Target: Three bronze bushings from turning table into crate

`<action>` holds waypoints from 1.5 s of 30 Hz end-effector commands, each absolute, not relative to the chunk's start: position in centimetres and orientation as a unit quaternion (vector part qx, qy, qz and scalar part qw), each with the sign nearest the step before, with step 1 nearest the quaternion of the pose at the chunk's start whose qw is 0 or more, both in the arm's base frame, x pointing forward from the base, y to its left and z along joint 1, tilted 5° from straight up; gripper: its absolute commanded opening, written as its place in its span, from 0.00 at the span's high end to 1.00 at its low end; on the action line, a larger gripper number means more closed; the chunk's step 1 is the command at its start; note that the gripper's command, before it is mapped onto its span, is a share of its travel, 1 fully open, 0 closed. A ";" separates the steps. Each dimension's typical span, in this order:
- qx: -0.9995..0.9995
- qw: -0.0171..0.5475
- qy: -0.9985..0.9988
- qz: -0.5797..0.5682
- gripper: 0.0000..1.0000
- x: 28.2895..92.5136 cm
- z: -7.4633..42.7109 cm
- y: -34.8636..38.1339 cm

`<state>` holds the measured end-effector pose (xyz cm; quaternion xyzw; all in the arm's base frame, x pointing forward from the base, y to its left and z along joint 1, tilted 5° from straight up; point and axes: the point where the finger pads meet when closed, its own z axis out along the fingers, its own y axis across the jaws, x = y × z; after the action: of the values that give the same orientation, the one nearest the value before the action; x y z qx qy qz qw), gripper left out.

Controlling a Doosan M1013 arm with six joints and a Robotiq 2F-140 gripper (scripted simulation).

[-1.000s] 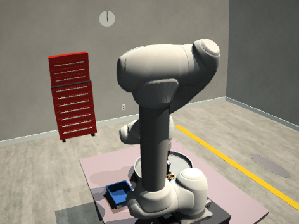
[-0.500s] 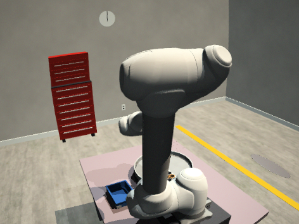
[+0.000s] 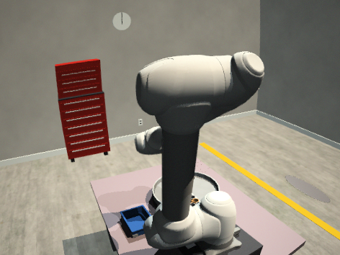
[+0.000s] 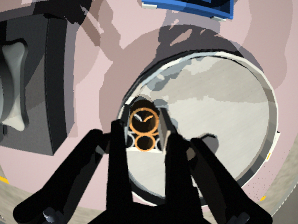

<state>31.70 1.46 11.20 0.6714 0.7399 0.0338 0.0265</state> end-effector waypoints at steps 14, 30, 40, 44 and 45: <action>0.671 0.026 0.740 0.034 1.00 31.7 11.2 1.5; 0.671 0.026 0.740 0.034 1.00 31.9 11.2 2.8; 0.671 0.026 0.740 0.034 1.00 32.5 11.3 7.2; 0.671 0.026 0.740 0.034 1.00 33.0 11.4 10.6; 0.671 0.026 0.740 0.034 1.00 33.2 11.4 11.4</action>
<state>32.56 7.91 11.40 0.6704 0.7407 0.0361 0.0244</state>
